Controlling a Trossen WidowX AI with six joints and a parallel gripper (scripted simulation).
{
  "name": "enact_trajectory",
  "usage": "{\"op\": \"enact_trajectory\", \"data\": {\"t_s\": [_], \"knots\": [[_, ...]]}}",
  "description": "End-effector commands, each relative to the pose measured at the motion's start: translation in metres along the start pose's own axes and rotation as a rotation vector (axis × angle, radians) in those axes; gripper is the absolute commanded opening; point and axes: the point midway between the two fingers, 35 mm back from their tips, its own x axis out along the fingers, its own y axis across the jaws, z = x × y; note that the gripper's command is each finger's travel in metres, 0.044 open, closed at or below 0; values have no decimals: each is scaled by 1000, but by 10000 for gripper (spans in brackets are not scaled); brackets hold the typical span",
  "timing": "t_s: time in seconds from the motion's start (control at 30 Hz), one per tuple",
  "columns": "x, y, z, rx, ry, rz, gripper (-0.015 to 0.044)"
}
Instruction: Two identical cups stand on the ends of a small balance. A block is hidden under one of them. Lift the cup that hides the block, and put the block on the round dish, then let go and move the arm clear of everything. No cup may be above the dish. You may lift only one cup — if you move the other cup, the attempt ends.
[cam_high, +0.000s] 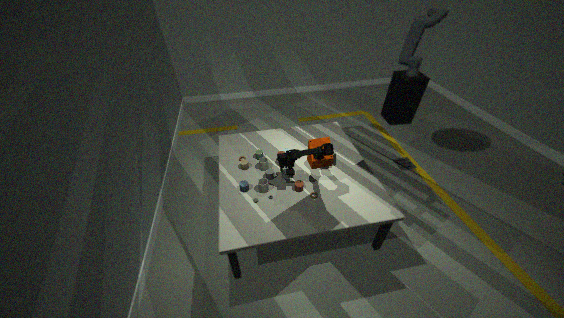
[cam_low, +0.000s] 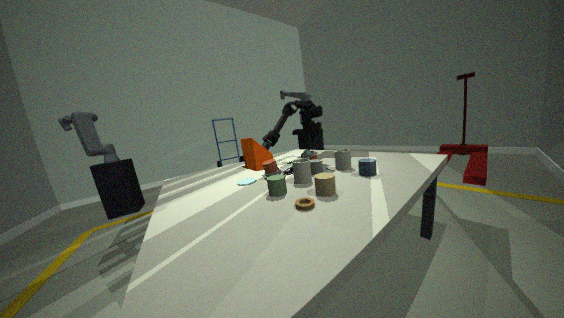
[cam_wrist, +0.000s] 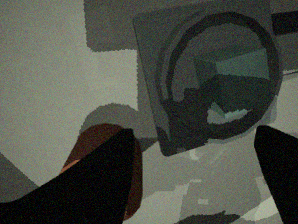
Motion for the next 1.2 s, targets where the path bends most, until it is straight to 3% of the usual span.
{"op": "enact_trajectory", "data": {"t_s": [0.0, 1.17], "knots": [[1, -4, 3, 152, 17, 5, 260], [-3, -32, 19, 1338, 116, 5, 260]]}}
